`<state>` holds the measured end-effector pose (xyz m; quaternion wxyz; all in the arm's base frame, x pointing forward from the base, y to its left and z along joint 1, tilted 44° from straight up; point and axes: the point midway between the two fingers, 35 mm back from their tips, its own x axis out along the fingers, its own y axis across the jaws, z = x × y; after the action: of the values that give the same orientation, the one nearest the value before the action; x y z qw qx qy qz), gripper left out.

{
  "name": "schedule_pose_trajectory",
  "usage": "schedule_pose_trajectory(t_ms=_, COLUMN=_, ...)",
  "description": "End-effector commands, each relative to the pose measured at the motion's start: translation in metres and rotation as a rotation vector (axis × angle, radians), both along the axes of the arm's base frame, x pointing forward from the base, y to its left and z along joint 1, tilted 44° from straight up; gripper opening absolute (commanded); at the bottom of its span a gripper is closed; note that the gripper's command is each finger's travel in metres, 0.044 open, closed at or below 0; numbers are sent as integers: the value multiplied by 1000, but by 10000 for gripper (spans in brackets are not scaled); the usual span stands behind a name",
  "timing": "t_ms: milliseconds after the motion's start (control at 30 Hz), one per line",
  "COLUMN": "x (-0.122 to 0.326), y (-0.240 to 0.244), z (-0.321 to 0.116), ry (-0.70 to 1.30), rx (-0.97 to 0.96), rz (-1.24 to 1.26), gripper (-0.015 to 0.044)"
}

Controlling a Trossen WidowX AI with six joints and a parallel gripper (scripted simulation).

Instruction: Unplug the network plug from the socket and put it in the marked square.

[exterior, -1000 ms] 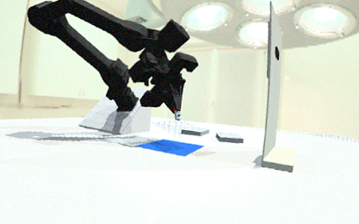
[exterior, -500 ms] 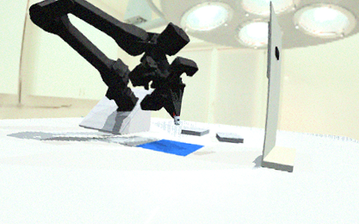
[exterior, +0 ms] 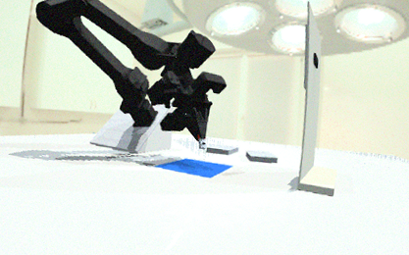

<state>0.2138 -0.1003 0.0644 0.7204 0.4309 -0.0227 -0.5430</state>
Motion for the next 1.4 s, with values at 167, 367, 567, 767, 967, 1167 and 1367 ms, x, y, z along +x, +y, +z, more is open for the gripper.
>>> schedule_pose_trajectory(t_ms=167, x=-1, y=-5, z=-6, ry=4, rx=4, rz=2, gripper=0)
schedule_pose_trajectory(t_ms=367, x=-1, y=-8, z=-10, ry=3, rx=4, rz=3, gripper=0)
schedule_pose_trajectory(t_ms=567, x=-2, y=-12, z=-13, ry=3, rx=3, rz=3, gripper=0)
schedule_pose_trajectory(t_ms=767, x=-3, y=-15, z=-16, ry=2, rx=0, rz=4, gripper=0)
schedule_pose_trajectory(t_ms=967, x=-4, y=-19, z=-18, ry=1, rx=-3, rz=5, gripper=0)
schedule_pose_trajectory(t_ms=1167, x=-6, y=-22, z=-21, ry=0, rx=-6, rz=6, gripper=0)
schedule_pose_trajectory(t_ms=1367, x=-8, y=-26, z=-23, ry=-1, rx=-11, rz=8, gripper=0)
